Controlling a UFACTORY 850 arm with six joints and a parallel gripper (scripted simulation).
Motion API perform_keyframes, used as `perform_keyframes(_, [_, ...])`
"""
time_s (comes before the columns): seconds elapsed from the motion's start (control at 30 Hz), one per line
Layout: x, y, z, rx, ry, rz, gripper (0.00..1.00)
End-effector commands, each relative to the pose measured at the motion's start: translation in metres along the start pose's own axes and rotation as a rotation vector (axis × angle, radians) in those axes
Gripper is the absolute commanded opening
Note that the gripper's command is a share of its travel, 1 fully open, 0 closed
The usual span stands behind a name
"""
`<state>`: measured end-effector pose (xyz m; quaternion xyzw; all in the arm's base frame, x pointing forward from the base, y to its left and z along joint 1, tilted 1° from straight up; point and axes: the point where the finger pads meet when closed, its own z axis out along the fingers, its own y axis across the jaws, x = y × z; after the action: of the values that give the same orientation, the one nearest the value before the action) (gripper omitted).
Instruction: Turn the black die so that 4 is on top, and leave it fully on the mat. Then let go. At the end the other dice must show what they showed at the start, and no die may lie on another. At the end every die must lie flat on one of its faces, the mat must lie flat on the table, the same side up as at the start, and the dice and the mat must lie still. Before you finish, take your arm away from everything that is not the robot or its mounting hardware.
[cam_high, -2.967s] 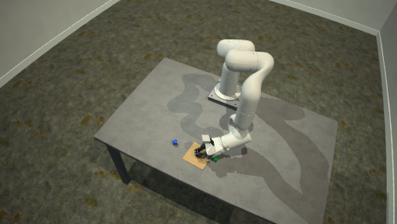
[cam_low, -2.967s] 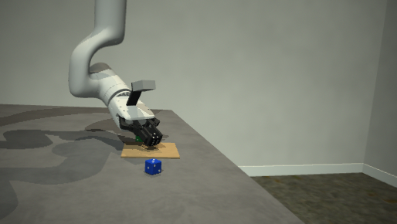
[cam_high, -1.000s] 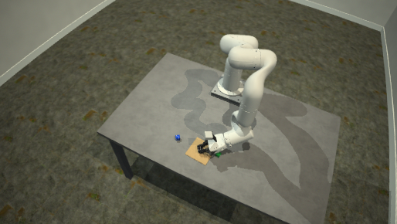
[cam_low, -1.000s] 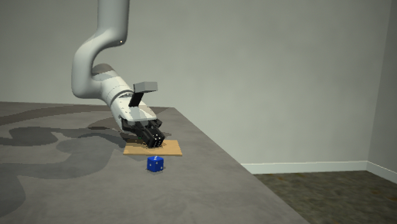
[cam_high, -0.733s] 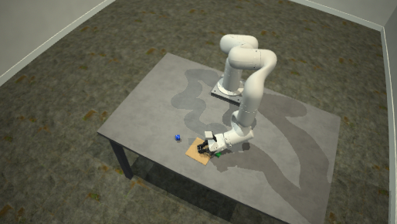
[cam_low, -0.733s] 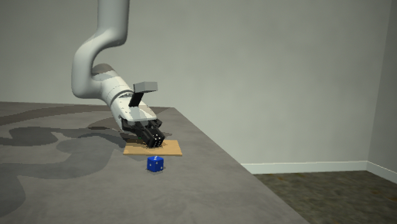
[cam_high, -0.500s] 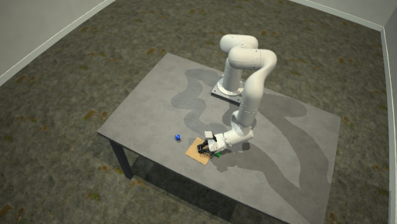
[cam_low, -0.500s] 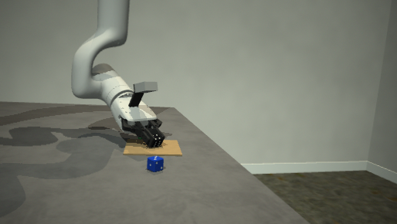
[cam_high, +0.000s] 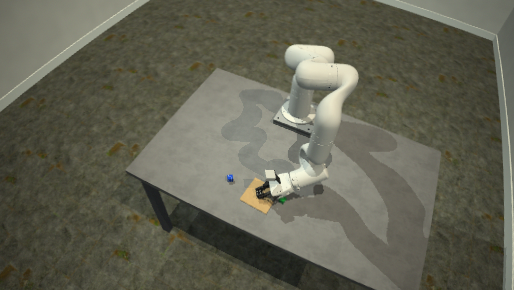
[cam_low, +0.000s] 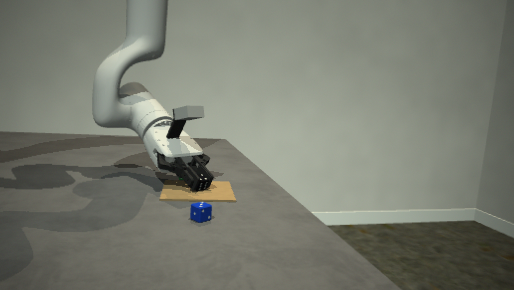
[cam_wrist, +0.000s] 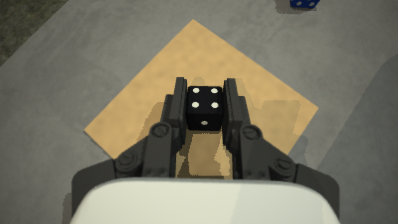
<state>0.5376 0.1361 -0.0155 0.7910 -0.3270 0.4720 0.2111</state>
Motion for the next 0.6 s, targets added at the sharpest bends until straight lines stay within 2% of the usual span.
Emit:
perform_keyframes(0.0, [0.0007, -0.0007, -0.0002, 0.001, 0.001, 0.001, 0.29])
perform_keyframes(0.03, [0.0007, -0.0007, -0.0002, 0.001, 0.001, 0.001, 0.33])
perform_keyframes(0.17, [0.0007, -0.0007, -0.0002, 0.001, 0.001, 0.001, 0.33])
perform_keyframes(0.2, [0.0007, -0.0007, -0.0002, 0.001, 0.001, 0.001, 0.37])
perform_keyframes(0.27, [0.0007, -0.0007, -0.0002, 0.001, 0.001, 0.001, 0.37])
perform_keyframes(0.3, [0.0007, -0.0007, -0.0002, 0.001, 0.001, 0.001, 0.42])
perform_keyframes(0.57, [0.0007, -0.0007, -0.0002, 0.001, 0.001, 0.001, 0.42])
